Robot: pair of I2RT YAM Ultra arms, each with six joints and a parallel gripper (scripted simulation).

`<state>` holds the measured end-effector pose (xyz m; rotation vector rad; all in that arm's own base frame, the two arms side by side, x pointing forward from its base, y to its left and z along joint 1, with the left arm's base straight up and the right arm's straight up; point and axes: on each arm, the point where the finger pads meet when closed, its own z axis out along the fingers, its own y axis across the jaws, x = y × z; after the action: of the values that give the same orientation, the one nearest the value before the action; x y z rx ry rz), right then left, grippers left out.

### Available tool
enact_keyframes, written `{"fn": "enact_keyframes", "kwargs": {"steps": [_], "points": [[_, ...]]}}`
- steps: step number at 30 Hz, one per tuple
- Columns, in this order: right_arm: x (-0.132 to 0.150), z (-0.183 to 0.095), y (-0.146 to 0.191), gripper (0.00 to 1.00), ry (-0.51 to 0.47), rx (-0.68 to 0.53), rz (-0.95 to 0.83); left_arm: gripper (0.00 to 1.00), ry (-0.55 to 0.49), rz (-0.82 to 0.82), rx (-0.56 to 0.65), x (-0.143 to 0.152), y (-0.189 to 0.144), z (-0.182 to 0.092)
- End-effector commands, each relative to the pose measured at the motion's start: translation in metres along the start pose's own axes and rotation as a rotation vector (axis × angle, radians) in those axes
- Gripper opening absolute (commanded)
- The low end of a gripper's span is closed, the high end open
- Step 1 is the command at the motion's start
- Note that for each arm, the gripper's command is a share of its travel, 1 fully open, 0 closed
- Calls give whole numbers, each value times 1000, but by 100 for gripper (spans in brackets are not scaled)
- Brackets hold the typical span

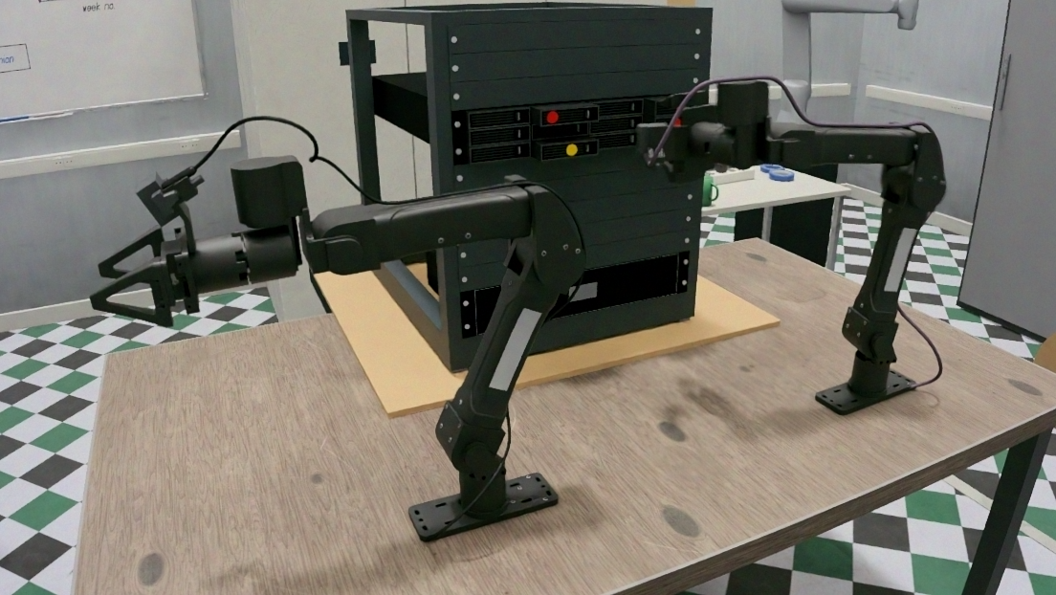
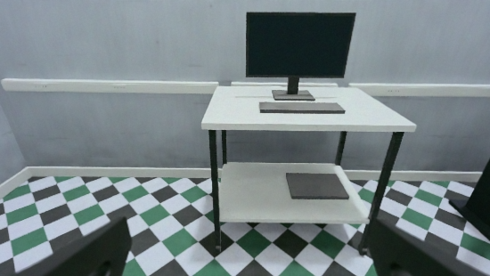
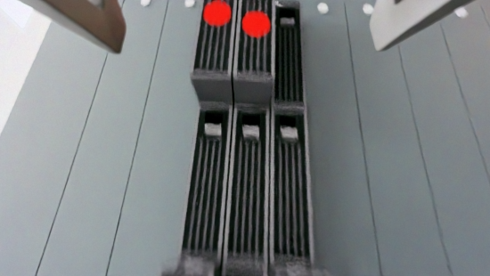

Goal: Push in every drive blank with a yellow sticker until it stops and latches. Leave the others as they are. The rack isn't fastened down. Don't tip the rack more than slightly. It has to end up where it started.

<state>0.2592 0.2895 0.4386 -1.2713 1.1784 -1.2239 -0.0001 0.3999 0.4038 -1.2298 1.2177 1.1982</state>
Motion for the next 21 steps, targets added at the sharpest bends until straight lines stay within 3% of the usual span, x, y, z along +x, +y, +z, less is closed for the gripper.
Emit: {"fn": "enact_keyframes", "kwargs": {"steps": [1,5,7,14,21], "points": [[-17,-6,-18,100,34,23,81,100,-20,6,1,-12,2,-2],[-52,-12,-16,100,34,22,82,100,-20,6,1,-12,2,-2],[-52,-12,-16,100,34,22,82,100,-20,6,1,-12,2,-2],[-102,-20,-11,100,34,17,62,100,-20,6,1,-12,2,-2],[-133,-25,-10,100,34,17,68,100,-20,6,1,-12,2,-2]]}}
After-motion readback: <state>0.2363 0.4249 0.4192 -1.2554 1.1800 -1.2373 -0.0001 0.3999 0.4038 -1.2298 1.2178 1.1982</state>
